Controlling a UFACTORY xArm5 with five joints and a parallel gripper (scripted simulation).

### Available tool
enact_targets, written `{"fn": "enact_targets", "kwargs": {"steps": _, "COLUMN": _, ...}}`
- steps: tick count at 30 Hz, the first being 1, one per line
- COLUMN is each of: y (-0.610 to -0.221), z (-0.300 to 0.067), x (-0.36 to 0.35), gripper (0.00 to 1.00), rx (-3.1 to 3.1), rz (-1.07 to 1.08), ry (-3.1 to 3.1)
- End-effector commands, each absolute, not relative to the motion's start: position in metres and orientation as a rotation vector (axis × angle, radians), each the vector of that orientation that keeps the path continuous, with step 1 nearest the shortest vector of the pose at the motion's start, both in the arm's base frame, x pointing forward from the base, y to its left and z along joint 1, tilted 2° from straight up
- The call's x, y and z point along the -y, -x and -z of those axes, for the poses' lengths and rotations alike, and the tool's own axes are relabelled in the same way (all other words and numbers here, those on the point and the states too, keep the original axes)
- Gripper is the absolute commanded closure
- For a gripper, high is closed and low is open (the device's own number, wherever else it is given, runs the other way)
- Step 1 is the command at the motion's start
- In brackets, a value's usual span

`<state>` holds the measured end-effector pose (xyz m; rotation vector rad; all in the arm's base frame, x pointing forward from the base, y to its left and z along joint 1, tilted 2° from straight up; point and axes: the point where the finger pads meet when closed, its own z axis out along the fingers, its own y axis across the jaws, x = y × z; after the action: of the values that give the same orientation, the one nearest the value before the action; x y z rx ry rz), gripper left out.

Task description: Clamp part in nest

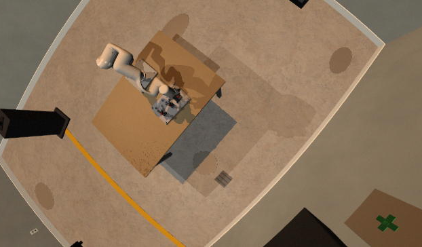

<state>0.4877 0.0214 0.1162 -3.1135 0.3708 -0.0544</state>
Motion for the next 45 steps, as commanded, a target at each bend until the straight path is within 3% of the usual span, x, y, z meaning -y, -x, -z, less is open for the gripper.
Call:
{"fn": "enact_targets", "kwargs": {"steps": 1, "y": -0.489, "z": -0.116, "x": -0.021, "gripper": 0.53, "rx": -0.371, "rz": 0.061, "ry": 3.113}}
{"fn": "enact_targets", "kwargs": {"steps": 19, "y": -0.489, "z": -0.115, "x": -0.021, "gripper": 0.53, "rx": -0.371, "rz": 0.061, "ry": 3.113}}
{"fn": "enact_targets", "kwargs": {"steps": 45, "y": -0.492, "z": -0.081, "x": -0.021, "gripper": 0.53, "rx": -0.371, "rz": 0.061, "ry": 3.113}}
